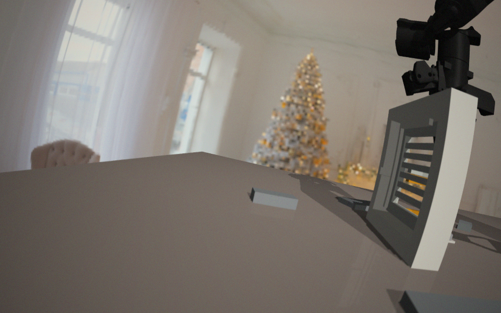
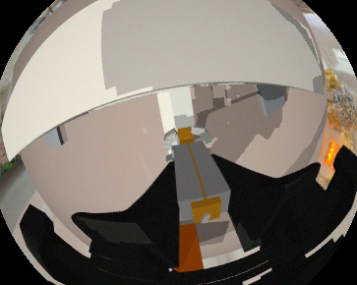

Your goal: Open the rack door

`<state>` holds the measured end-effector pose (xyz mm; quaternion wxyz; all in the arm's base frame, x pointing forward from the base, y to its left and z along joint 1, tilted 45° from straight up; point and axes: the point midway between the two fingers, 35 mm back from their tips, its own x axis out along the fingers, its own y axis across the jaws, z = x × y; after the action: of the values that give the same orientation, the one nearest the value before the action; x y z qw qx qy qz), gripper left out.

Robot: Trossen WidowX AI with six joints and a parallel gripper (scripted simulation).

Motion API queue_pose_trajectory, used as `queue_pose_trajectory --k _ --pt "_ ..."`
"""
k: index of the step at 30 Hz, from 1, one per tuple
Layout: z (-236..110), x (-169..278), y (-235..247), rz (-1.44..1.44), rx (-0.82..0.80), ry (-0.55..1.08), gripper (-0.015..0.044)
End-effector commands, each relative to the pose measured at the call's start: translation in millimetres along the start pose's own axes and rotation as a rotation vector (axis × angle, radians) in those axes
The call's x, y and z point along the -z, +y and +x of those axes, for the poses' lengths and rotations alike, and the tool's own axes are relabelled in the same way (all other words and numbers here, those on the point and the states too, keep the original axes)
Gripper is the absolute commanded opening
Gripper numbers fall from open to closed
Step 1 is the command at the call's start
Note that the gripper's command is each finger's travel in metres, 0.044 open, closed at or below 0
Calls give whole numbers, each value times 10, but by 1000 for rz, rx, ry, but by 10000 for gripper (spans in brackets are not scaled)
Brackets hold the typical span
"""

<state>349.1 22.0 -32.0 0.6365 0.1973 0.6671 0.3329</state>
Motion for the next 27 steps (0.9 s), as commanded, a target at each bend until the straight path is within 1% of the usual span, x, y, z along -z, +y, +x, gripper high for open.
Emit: queue_pose_trajectory --k 1,8,13,27 --pt "4 -4 1 2 -2 -2 74" --pt "4 -4 1 2 -2 -2 28" --pt "4 -4 1 35 -2 -2 26" --pt "4 -4 1 716 -3 -2 26"
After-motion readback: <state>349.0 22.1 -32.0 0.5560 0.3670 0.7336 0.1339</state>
